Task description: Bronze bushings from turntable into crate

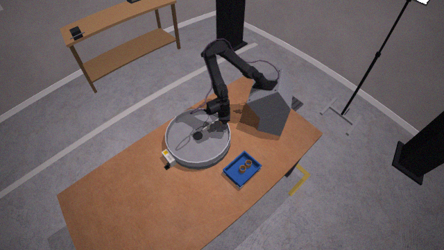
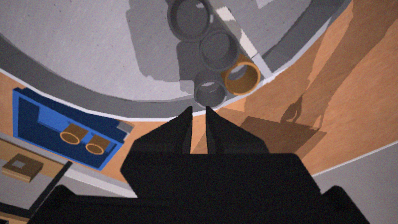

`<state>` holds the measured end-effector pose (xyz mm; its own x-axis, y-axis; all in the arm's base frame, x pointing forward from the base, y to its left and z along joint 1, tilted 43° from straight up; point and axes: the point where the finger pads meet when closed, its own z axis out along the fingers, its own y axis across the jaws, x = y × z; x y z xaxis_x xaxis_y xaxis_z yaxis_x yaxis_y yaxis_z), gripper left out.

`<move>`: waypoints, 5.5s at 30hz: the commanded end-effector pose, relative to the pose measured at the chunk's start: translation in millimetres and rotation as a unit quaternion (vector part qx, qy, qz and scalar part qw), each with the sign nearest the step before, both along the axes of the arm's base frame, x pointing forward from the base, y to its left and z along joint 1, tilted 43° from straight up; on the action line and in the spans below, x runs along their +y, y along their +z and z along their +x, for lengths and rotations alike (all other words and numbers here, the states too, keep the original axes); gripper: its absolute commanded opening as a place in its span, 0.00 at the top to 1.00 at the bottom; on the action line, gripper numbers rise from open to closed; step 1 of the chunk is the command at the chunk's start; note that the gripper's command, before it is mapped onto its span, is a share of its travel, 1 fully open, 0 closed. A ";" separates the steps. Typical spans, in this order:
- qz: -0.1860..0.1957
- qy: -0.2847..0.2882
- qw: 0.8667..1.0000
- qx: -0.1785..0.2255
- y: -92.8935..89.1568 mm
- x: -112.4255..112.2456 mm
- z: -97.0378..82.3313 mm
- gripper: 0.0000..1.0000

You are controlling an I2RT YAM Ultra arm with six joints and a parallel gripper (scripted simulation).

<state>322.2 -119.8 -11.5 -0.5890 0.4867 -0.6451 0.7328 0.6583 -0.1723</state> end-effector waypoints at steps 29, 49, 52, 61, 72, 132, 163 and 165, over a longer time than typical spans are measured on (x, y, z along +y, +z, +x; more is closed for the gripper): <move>-0.003 0.009 1.000 -0.027 19.6 2.8 15.6 0.85; -0.003 0.007 1.000 -0.024 17.9 1.5 13.6 0.85; -0.003 0.007 1.000 -0.024 17.9 1.5 13.6 0.85; -0.003 0.007 1.000 -0.024 17.9 1.5 13.6 0.85; -0.003 0.007 1.000 -0.024 17.9 1.5 13.6 0.85; -0.003 0.008 1.000 -0.020 12.3 2.9 5.9 0.85; 0.001 0.004 1.000 -0.009 -0.7 -3.4 6.6 0.85; 0.000 0.004 1.000 -0.020 -2.1 -9.5 17.9 0.85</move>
